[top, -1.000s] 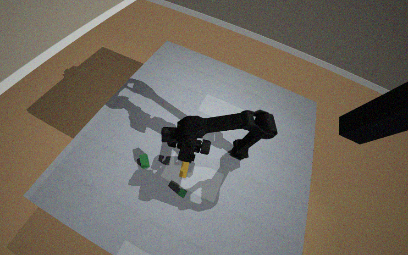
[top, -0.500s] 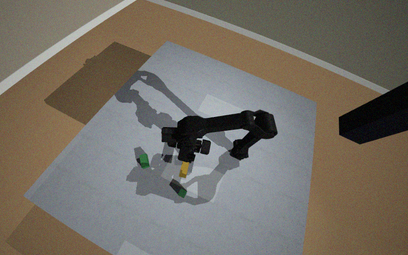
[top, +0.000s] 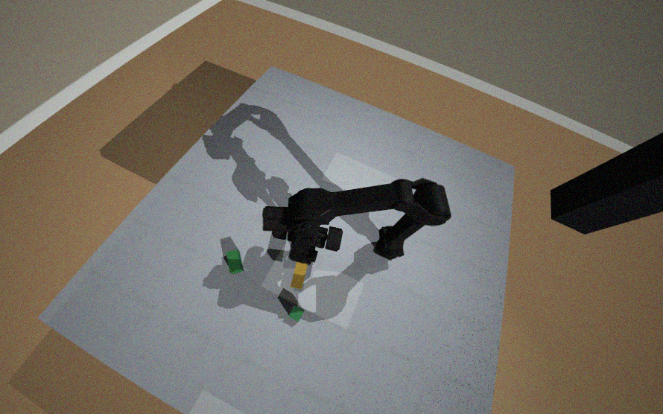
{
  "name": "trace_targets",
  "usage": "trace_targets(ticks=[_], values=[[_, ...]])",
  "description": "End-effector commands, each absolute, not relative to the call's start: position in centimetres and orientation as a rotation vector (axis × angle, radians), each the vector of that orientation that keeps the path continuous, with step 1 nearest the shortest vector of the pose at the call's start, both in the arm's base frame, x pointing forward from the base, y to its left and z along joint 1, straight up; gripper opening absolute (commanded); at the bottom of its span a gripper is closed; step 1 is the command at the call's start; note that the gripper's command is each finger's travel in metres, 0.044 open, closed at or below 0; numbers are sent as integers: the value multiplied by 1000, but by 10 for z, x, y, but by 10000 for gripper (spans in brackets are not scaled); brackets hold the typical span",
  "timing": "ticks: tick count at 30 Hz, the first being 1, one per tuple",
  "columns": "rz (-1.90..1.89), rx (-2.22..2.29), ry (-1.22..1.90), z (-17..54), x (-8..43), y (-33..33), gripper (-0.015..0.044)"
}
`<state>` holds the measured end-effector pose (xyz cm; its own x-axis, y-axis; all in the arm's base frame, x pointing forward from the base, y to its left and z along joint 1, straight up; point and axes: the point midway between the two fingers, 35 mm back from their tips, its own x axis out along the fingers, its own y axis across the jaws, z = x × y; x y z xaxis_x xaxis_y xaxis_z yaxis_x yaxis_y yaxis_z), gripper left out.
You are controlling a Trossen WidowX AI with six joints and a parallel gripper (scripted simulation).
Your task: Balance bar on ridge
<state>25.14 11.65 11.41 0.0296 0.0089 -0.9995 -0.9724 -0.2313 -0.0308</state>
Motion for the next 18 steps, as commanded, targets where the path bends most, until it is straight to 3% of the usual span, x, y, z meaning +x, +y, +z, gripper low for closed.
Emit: trace_targets(ticks=[1,18], values=[[1364,-1386,1061,112,251,117,0],[1364,-1386,1061,110,251,117,0]])
